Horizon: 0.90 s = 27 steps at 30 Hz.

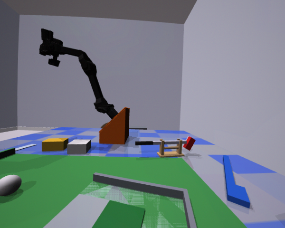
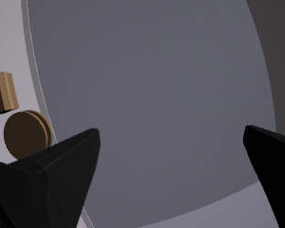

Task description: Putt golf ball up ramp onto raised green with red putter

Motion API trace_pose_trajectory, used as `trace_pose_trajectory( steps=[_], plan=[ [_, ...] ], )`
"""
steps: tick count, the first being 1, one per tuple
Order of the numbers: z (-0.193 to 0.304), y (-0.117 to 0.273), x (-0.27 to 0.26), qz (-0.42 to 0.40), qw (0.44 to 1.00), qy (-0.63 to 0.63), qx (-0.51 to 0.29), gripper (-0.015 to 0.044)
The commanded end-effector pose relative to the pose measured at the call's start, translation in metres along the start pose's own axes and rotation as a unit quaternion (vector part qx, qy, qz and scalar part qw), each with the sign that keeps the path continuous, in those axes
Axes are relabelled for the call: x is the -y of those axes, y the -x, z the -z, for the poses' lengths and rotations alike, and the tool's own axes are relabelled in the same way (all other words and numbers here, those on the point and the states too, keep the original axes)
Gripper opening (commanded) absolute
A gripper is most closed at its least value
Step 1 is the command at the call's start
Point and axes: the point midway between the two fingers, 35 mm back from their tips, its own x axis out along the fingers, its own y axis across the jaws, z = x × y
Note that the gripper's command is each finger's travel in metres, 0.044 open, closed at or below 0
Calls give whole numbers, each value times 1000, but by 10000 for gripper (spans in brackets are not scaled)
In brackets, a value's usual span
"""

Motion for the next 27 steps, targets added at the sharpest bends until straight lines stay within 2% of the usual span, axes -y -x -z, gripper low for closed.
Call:
trace_pose_trajectory(
  steps=[1, 5, 14, 20, 27],
  plan=[
    [-1, 0, -1, -2, 1000, 2, 2, 426],
    [-14, 1, -27, -52, 997, 30, 42, 440],
    [-60, 25, -143, -182, 973, 70, 126, 440],
    [-87, 72, -218, -273, 939, 85, 192, 440],
    [-100, 149, -290, -377, 885, 100, 255, 440]
  ],
)
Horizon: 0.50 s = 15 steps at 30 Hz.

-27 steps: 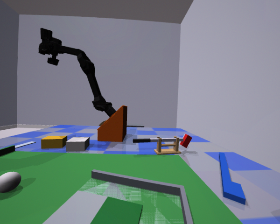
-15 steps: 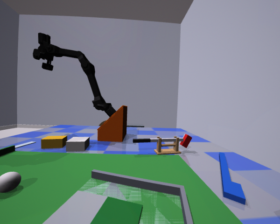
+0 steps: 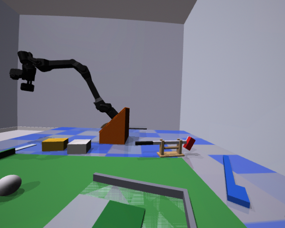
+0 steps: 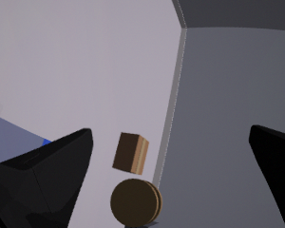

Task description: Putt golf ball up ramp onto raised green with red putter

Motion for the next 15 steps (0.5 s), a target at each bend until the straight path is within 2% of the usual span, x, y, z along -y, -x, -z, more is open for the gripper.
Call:
trace_pose_trajectory(
  steps=[1, 8, 15],
  plan=[
    [-33, 6, -68, -75, 996, 19, 48, 440],
    [-77, 38, -156, -168, 977, 65, 117, 440],
    [-109, 94, -239, -252, 942, 115, 188, 440]
  ],
)
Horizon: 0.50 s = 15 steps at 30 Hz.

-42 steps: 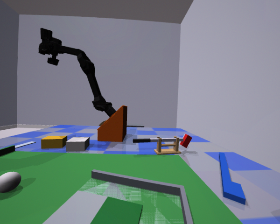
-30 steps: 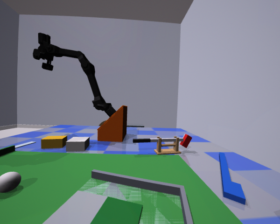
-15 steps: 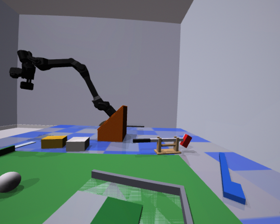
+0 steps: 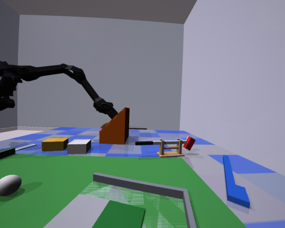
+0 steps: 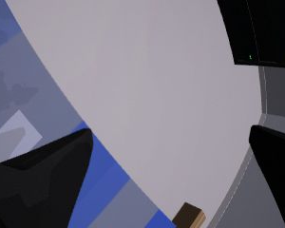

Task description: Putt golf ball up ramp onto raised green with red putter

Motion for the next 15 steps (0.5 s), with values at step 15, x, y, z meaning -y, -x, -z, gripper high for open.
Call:
trace_pose_trajectory(
  steps=[15],
  plan=[
    [-111, 89, -243, -225, 943, 169, 176, 440]
  ],
)
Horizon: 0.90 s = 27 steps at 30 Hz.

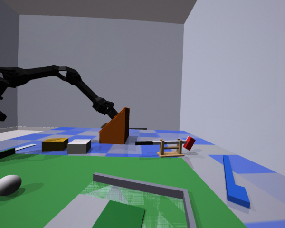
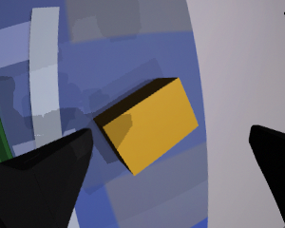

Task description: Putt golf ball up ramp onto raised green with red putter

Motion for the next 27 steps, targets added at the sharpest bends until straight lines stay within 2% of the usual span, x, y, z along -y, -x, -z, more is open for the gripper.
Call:
trace_pose_trajectory(
  steps=[1, 8, 15, 21, 27],
  plan=[
    [-40, 5, -64, -59, 996, 49, 42, 440],
    [-82, 36, -157, -136, 974, 147, 102, 440],
    [-105, 81, -251, -203, 934, 251, 155, 440],
    [-109, 126, -330, -251, 890, 327, 192, 440],
    [-92, 175, -406, -298, 836, 405, 220, 440]
  ],
)
